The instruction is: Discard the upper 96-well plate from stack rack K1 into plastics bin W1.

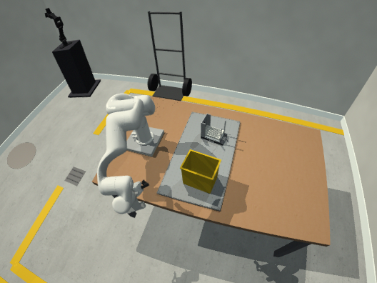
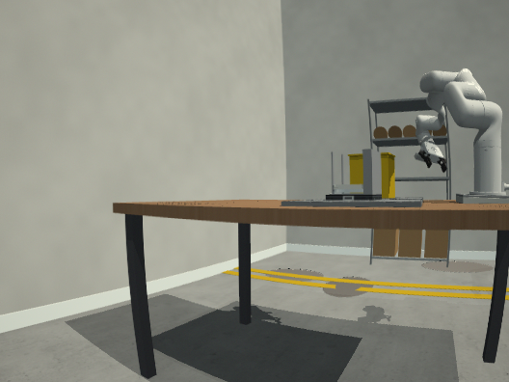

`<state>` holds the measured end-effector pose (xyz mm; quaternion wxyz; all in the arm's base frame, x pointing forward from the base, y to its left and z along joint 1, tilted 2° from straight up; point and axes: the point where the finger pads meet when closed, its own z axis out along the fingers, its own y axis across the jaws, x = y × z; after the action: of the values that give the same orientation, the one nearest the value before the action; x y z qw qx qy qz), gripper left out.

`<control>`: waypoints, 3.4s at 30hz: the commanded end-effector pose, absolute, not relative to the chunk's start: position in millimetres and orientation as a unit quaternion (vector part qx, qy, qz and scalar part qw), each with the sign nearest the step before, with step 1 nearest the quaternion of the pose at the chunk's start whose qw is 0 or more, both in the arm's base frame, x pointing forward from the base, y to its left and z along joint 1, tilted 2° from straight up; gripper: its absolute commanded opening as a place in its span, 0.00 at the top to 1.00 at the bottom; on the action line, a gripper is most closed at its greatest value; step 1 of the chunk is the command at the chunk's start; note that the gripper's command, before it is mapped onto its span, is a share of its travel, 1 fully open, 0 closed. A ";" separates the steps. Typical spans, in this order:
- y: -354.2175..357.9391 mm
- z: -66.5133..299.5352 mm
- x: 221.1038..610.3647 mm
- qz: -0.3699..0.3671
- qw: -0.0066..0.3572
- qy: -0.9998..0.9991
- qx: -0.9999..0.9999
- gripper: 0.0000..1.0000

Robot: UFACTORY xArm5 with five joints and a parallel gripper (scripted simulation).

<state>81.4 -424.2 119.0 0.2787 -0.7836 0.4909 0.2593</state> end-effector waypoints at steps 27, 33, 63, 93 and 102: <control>-408.4 134.1 145.7 0.246 0.223 0.446 -0.832 0.00; -403.1 140.5 161.8 0.245 0.211 0.435 -0.840 0.00; -334.6 173.5 273.4 0.205 0.121 0.334 -0.912 0.00; -244.7 202.8 348.6 0.156 0.060 0.239 -0.956 0.00; -214.1 210.2 365.1 0.136 0.045 0.206 -0.968 0.00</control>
<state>362.6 -217.0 208.0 0.0470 -0.9674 0.2070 0.1380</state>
